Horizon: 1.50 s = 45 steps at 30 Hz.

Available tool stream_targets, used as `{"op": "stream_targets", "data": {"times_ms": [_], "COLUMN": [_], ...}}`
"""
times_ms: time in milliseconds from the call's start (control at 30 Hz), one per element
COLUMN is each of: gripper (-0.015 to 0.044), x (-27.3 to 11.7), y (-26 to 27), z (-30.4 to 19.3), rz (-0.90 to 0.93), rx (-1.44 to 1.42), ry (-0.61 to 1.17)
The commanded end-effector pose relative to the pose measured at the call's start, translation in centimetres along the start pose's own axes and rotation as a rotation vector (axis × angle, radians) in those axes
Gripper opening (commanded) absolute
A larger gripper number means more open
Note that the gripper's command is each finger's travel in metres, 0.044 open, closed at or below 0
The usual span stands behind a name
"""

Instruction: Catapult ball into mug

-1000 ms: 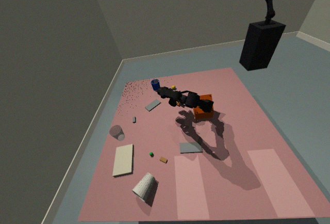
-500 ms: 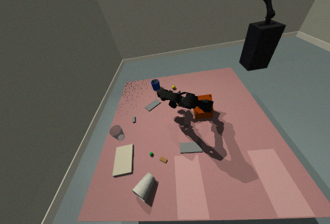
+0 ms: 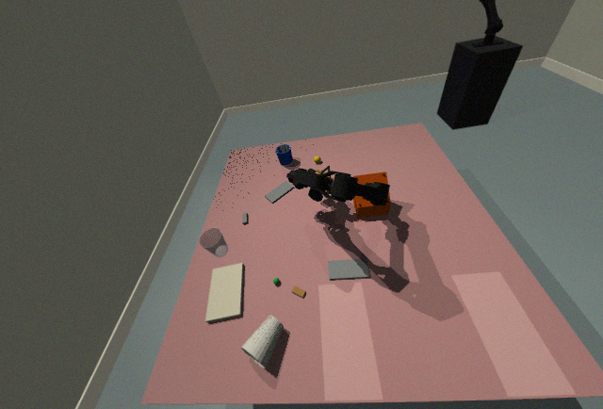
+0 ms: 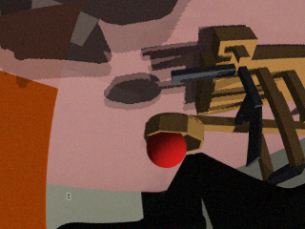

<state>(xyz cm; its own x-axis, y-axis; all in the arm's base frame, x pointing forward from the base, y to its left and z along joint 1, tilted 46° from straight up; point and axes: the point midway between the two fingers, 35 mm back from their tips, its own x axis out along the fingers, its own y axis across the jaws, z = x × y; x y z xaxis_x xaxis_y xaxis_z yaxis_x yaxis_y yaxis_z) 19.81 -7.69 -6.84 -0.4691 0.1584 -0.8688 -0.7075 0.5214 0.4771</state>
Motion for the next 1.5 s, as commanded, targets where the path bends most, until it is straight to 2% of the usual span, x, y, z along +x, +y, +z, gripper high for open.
{"op": "stream_targets", "data": {"times_ms": [0,1300,1367,1467], "gripper": [0.0000,0.0000,0.0000,0.0000], "x": [0.8,5.8,4.8,0.0], "y": [0.2,0.6,0.3,-0.4], "z": [0.6,5.4,5.2,3.9], "rz": [0.008,0.015,0.013,0.007], "rx": [0.001,-0.001,-0.001,-0.002], "ry": [0.000,-0.001,-0.002,-0.002]}}
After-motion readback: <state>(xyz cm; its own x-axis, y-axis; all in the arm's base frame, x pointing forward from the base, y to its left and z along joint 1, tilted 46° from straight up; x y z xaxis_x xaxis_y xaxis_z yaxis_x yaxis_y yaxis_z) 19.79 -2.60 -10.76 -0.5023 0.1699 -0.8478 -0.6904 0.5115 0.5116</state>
